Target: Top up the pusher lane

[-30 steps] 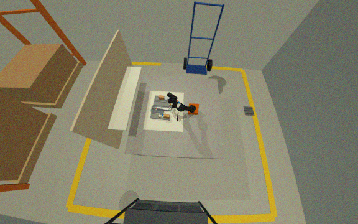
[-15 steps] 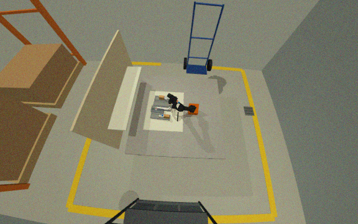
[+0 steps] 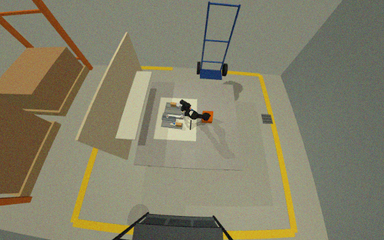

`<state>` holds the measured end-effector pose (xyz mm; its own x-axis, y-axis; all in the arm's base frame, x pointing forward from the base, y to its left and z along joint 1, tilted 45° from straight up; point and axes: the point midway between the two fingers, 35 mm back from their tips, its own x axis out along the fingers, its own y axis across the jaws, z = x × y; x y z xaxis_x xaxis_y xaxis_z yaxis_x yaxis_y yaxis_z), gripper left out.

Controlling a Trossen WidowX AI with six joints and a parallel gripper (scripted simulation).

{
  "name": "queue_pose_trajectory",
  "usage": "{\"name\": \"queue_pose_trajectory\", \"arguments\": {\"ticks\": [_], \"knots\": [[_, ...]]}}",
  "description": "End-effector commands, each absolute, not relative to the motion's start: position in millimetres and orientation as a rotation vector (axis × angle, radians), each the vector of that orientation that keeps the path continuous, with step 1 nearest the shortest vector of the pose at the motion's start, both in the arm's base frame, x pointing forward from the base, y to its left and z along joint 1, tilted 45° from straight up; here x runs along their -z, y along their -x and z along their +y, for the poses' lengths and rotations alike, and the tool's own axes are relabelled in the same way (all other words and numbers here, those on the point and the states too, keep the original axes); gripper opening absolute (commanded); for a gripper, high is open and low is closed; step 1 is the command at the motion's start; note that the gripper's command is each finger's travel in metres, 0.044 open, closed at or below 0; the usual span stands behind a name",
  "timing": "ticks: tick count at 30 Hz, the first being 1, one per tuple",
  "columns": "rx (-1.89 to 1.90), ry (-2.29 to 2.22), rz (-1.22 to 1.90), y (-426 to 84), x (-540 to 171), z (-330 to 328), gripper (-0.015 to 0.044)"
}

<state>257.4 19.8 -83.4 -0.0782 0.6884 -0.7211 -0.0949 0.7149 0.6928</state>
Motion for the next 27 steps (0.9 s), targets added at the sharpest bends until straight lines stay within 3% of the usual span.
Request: {"name": "queue_pose_trajectory", "arguments": {"ticks": [1, 18, 27], "knots": [[-0.648, -0.527, 1.517, -254, 76, 6, 0.0000], [-0.709, -0.492, 1.526, -266, 9, -44, 0.0000], [-0.691, -0.503, 1.534, -272, 7, -22, 0.0000]]}}
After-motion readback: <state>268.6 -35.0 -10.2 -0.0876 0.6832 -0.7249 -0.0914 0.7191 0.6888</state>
